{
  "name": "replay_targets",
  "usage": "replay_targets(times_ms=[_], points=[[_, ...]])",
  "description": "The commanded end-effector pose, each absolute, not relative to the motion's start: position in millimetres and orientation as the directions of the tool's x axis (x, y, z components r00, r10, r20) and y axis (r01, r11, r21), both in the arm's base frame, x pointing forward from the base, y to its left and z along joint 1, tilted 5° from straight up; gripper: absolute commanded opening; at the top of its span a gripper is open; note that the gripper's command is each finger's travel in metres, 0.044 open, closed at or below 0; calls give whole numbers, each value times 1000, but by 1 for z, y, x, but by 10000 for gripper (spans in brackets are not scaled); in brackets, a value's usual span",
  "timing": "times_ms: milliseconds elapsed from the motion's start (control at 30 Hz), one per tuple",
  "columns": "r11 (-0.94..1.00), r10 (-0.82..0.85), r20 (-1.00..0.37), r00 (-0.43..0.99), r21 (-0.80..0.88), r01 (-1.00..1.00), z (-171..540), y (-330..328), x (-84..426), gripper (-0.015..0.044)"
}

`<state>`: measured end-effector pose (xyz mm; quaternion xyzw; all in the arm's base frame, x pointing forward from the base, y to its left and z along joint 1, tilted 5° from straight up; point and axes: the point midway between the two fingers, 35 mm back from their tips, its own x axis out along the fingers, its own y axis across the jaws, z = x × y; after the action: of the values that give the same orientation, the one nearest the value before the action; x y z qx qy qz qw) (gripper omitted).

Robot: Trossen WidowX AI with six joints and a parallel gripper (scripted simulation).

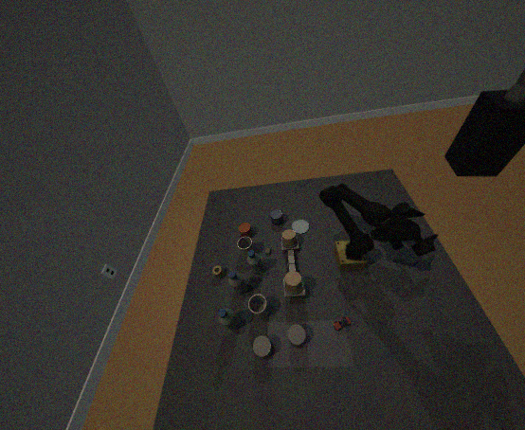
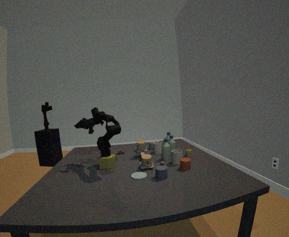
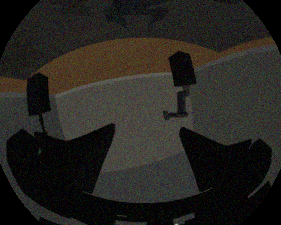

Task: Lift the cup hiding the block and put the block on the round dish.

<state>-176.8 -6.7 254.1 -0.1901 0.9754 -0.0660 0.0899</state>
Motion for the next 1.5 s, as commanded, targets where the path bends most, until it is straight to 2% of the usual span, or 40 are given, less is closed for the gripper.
replay_targets(times_ms=[0,33,333,733,1100,1467], points=[[921,-378,-151,-913,-159,-355,254,-6,-177,426],[927,-365,-154,-918,-147,-344,254,-3,-177,440],[987,-127,-207,-970,67,-144,246,39,-176,440],[942,163,-282,-945,328,64,234,90,-162,440],[799,451,-354,-820,569,194,225,138,-127,440],[635,678,-427,-599,751,183,216,172,-77,440]])
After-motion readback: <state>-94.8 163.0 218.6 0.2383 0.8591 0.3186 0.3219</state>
